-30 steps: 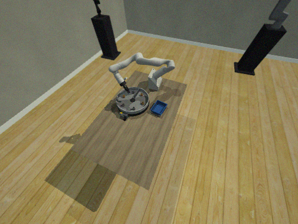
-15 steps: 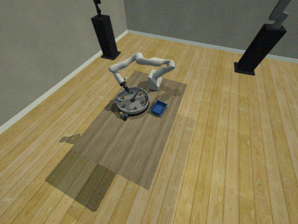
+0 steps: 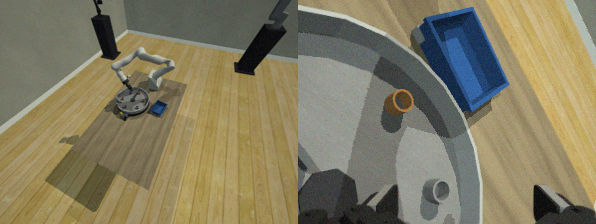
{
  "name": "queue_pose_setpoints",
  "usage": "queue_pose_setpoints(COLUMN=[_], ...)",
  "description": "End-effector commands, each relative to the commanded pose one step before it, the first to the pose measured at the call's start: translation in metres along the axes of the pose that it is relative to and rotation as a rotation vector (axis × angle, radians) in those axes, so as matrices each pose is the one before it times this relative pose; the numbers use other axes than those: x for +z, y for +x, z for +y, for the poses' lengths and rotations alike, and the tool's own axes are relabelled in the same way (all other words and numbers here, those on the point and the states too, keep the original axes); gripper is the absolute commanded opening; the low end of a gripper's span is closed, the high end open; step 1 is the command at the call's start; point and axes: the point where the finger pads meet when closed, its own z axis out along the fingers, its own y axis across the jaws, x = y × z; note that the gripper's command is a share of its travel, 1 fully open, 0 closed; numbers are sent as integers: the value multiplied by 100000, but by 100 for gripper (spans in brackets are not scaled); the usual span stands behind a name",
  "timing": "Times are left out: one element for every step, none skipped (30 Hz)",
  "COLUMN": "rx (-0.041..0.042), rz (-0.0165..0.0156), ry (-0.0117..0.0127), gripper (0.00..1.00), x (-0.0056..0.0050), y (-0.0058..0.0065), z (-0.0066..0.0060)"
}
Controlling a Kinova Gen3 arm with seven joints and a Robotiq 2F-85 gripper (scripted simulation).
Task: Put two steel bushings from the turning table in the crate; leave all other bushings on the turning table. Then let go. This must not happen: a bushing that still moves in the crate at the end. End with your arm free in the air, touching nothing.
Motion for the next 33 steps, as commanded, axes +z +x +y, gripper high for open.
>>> queue_pose_setpoints(rx=[-638, 0, 0, 0, 140, 0, 0, 0, 0, 0, 0, 0, 0, 0, 0, 0, 0, 0, 0, 0, 0, 114, 0, 0, 0, 0, 0, 0, 0, 0, 0, 0, 0], rz=[-616, 0, 0, 0, 132, 0, 0, 0, 0, 0, 0, 0, 0, 0, 0, 0, 0, 0, 0, 0, 0, 109, 0, 0, 0, 0, 0, 0, 0, 0, 0, 0, 0], ry=[301, 0, 0, 0, -84, 0, 0, 0, 0, 0, 0, 0, 0, 0, 0, 0, 0, 0, 0, 0, 0, -75, 0, 0, 0, 0, 0, 0, 0, 0, 0, 0, 0], gripper=[100, 100, 100, 100, 100, 100, 100, 100, 100, 100, 100, 100, 100, 100, 100, 100, 100, 100, 100, 100, 100, 100, 100, 100, 100, 100, 100, 100, 100, 100, 100, 100, 100], x=[-367, 0, 0, 0, 8, -70, -70, -70, -70, 0, 0, 0, 0, 0, 0, 0, 0, 0, 0, 0, 0, -14, -70, -70, -70, -70, 0, 0, 0, 0, 0, 0, 0], y=[55, 0, 0, 0, 670, 684, 684, 684, 684, 0, 0, 0, 0, 0, 0, 0, 0, 0, 0, 0, 0, 668, 684, 684, 684, 684, 0, 0, 0, 0, 0, 0, 0], z=[426, 0, 0, 0, 738, 831, 831, 831, 831, 0, 0, 0, 0, 0, 0, 0, 0, 0, 0, 0, 0, 762, 831, 831, 831, 831, 0, 0, 0, 0, 0, 0, 0])
